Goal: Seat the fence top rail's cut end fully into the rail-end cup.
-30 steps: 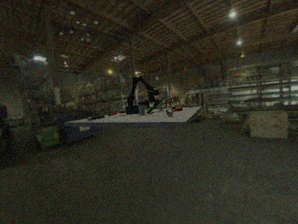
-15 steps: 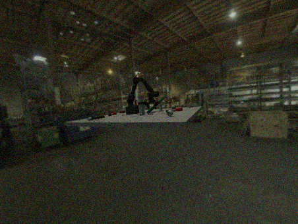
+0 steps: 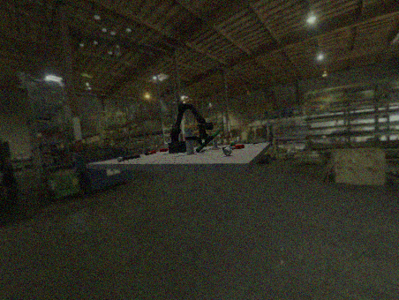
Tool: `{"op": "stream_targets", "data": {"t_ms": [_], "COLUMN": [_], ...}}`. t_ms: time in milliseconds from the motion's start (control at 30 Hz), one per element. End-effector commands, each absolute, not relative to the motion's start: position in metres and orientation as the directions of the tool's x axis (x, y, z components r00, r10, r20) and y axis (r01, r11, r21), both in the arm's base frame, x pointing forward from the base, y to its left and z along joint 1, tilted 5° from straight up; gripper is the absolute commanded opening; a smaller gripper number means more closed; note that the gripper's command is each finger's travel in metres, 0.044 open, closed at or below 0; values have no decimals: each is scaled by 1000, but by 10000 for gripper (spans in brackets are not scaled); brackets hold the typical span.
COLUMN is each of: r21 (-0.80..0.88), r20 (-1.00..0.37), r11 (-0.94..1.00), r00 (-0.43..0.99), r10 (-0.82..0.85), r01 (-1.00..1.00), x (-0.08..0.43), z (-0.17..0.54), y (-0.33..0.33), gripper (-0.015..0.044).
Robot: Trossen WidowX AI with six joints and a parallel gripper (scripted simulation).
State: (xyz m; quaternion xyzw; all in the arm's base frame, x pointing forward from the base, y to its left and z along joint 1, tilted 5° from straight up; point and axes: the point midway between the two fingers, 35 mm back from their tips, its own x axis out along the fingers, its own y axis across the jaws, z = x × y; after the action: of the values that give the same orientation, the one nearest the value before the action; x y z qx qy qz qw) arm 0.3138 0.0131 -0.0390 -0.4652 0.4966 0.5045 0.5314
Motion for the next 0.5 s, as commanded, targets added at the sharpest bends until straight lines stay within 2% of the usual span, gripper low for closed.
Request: {"op": "stream_targets", "data": {"t_ms": [0,100,267,467], "r21": [18,18,17,19], "r20": [-997,-997,-997,-999], "r11": [63,63,63,57], "r00": [-13,-13,-13,-17], "r10": [73,73,73,27], "r01": [-998,-998,-998,-998], "x": [312,312,314,316], "z": [-41,-41,-35,-23], "y": [13,13,13,10], "gripper": [157,137,5,0]}}
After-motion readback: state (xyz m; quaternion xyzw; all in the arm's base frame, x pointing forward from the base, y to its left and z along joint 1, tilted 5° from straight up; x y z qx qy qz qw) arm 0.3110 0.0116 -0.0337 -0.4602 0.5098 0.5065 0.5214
